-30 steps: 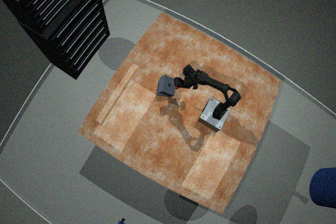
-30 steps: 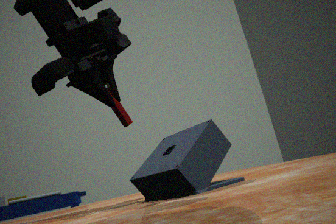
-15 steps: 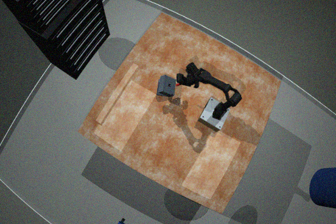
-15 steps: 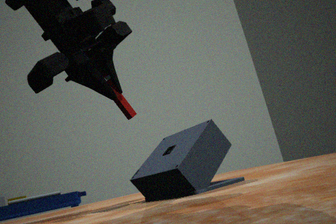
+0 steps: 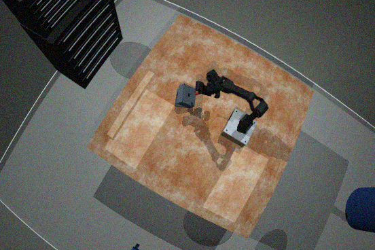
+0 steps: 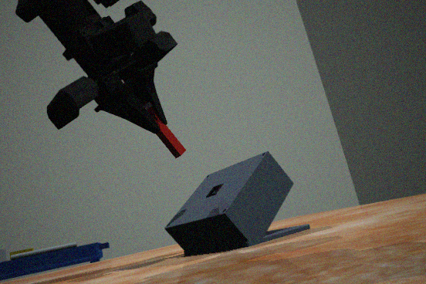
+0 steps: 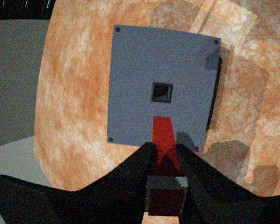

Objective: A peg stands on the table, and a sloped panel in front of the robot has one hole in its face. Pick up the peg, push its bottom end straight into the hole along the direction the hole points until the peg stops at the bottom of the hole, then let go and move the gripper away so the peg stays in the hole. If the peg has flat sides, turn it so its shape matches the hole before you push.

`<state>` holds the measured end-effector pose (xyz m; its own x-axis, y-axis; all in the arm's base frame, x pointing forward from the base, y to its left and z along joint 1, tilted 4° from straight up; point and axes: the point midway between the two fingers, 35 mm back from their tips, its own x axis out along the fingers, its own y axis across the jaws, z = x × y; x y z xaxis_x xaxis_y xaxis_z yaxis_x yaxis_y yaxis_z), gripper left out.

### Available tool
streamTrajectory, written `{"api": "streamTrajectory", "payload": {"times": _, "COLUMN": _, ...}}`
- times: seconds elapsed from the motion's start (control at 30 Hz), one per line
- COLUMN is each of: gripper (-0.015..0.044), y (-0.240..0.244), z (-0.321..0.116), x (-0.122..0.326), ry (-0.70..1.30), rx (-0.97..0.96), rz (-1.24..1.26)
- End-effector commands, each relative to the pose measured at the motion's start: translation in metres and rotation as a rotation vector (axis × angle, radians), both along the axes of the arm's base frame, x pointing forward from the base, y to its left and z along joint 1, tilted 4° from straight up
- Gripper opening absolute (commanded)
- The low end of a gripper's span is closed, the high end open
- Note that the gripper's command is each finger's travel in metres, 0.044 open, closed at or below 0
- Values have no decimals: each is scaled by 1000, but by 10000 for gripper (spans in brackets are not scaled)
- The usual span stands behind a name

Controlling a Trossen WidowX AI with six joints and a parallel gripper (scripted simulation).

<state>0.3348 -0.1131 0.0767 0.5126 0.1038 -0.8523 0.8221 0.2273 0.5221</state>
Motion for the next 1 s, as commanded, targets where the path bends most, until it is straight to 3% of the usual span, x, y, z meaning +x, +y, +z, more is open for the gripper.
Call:
{"api": "streamTrajectory", "payload": {"times": 0.0, "gripper": 0, "y": 0, "z": -7, "x": 3, "ry": 1, "rx": 10, "rz": -9}}
{"api": "streamTrajectory", "payload": {"times": 0.97, "gripper": 0, "y": -4, "z": -34, "x": 18, "ry": -19, "rx": 22, "rz": -50}}
